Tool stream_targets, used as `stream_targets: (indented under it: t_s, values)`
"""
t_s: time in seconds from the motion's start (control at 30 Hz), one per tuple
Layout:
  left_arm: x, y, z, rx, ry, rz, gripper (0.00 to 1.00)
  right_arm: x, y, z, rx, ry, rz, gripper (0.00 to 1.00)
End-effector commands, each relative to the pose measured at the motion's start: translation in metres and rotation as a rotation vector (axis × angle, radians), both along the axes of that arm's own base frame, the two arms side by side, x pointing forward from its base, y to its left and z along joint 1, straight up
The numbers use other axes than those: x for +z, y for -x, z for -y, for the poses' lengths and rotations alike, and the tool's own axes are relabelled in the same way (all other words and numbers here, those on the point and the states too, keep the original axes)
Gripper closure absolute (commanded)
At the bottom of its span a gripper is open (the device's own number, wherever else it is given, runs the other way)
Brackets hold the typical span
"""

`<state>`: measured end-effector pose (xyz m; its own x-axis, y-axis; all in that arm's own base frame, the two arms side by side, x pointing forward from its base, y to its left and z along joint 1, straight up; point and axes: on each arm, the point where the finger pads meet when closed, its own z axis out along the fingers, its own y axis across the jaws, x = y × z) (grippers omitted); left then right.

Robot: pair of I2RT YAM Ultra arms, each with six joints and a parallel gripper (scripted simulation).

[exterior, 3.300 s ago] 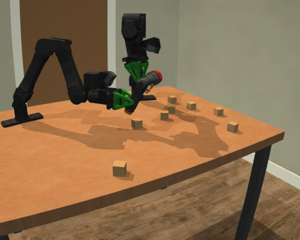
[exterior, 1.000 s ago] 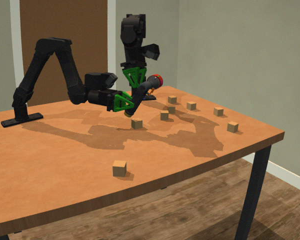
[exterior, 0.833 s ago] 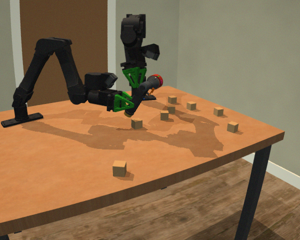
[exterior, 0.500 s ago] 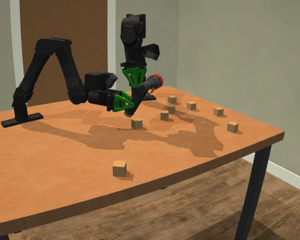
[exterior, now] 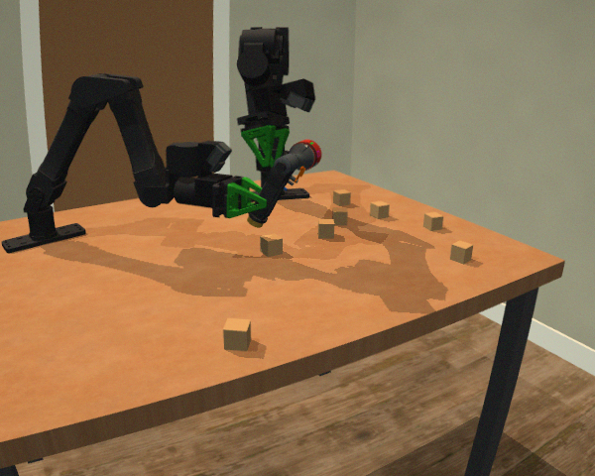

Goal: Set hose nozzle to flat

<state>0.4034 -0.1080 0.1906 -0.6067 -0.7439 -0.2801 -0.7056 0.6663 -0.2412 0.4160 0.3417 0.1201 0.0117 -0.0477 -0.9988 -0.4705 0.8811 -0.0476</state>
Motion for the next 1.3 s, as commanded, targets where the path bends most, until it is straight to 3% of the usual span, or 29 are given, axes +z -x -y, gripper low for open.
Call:
stream_targets:
  t_s: [0.0, 0.93, 1.27]
  values:
    - [0.033, 0.005, 0.002, -0.001, 0.008, 0.055, 0.64, 0.078, -0.004, -0.009, 0.007, -0.165, 0.154, 0.64]
    - [0.073, 0.022, 0.002, 0.0, 0.009, 0.061, 0.64, 0.078, -0.004, -0.009, 0.007, -0.165, 0.154, 0.64]
    - [0.074, 0.023, 0.004, 0.001, -0.001, 0.037, 0.64, 0.078, -0.004, -0.009, 0.007, -0.165, 0.155, 0.64]
